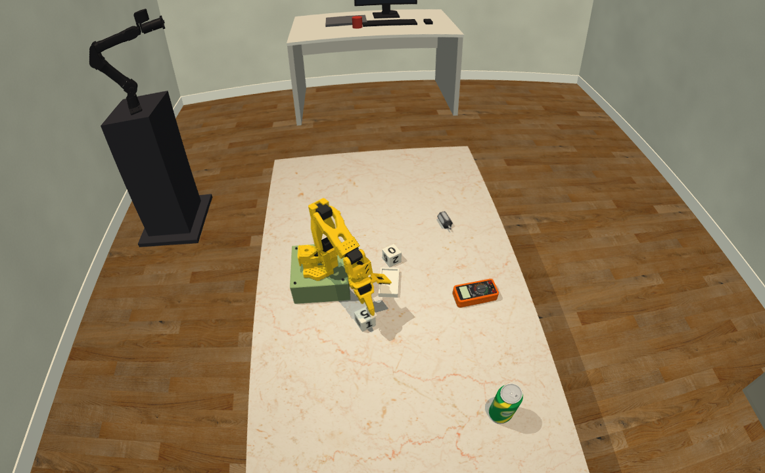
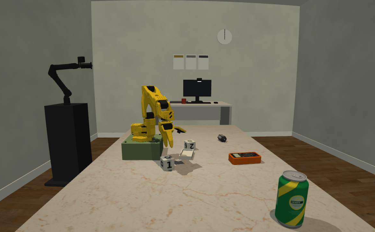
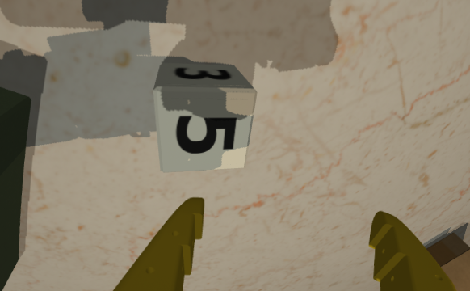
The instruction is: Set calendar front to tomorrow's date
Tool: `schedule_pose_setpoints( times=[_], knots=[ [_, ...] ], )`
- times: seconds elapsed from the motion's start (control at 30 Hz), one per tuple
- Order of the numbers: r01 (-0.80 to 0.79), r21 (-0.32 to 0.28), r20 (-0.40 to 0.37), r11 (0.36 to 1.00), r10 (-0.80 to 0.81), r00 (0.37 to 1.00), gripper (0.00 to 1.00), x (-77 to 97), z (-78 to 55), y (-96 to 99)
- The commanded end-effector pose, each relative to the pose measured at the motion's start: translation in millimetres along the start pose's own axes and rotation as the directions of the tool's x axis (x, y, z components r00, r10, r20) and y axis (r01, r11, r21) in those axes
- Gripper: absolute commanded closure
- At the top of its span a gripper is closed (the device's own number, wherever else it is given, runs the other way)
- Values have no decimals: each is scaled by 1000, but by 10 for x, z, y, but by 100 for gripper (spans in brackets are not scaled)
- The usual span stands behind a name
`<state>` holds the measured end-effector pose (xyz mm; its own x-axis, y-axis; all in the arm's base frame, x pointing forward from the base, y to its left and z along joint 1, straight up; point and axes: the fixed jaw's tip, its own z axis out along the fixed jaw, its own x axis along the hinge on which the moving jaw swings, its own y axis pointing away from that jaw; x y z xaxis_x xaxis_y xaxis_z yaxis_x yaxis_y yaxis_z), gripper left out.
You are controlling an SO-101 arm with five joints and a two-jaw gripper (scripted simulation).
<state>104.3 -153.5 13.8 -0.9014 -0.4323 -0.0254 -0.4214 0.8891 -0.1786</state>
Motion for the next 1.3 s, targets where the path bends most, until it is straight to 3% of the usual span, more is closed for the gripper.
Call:
schedule_pose_setpoints(
  times=[0.0, 0.23, 1.27],
  knots=[
    [-3, -115, -16, 993, 1, 1000, 65, 7, 155, 168],
    [-5, -193, -28, 981, -1, 1000, 65, 26, 244, 288],
    [-9, -191, -29, 982, 3, 1000, 65, -4, 275, 284]
  ],
)
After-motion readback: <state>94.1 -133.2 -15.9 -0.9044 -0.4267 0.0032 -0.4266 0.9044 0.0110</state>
